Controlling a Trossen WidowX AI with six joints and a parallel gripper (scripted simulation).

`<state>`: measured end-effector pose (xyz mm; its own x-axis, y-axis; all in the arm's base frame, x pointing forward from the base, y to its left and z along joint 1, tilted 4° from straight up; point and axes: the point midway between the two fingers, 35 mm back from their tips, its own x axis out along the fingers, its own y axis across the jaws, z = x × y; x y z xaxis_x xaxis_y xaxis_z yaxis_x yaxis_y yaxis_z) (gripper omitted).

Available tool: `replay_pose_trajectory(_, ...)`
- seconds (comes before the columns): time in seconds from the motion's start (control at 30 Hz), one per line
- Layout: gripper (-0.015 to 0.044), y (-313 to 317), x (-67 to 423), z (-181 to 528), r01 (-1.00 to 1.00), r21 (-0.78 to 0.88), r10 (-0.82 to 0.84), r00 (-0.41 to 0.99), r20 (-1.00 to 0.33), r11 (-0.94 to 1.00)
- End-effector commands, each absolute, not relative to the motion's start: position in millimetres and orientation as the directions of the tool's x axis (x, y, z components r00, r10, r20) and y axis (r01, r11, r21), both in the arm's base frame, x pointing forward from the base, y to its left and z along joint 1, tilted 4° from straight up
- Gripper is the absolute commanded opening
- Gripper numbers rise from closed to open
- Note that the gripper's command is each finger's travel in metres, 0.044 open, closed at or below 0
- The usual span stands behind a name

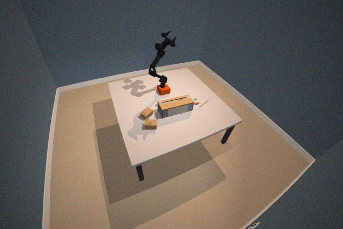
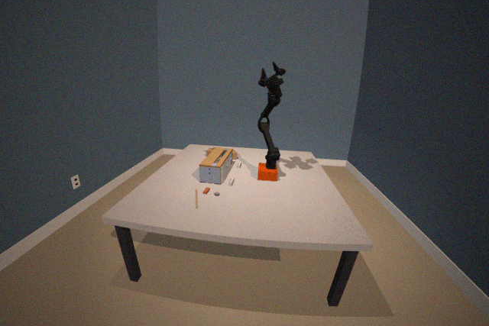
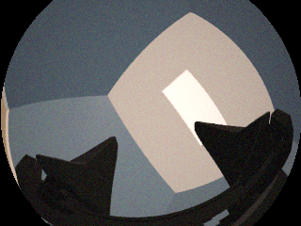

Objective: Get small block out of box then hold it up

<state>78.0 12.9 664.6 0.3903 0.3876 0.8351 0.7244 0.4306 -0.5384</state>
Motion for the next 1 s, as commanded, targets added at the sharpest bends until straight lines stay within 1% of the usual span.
replay_pose_trajectory(0.0, 0.0400, 14.8, 77.1, 664.4, 0.725, -0.540, 0.391, 0.391, 0.834, 0.427)
replay_pose_trajectory(0.07, 0.0400, 30.2, 71.2, 662.4, 0.733, -0.554, 0.415, 0.396, 0.819, 0.395)
replay_pose_trajectory(0.3, 0.0400, 91.1, 54.3, 654.5, 0.680, -0.609, 0.519, 0.375, 0.768, 0.408)
replay_pose_trajectory(0.43, 0.0400, 140.5, 58.3, 638.5, 0.603, -0.691, 0.605, 0.394, 0.692, 0.399)
replay_pose_trajectory(0.63, 0.0400, 208.3, 93.8, 597.6, 0.402, -0.848, 0.709, 0.482, 0.516, 0.344)
replay_pose_trajectory(0.73, 0.0400, 216.6, 114.1, 577.5, 0.399, -0.877, 0.716, 0.528, 0.457, 0.266)
replay_pose_trajectory(0.97, 0.0400, 241.5, 153.5, 542.0, 0.190, -0.952, 0.733, 0.607, 0.308, 0.242)
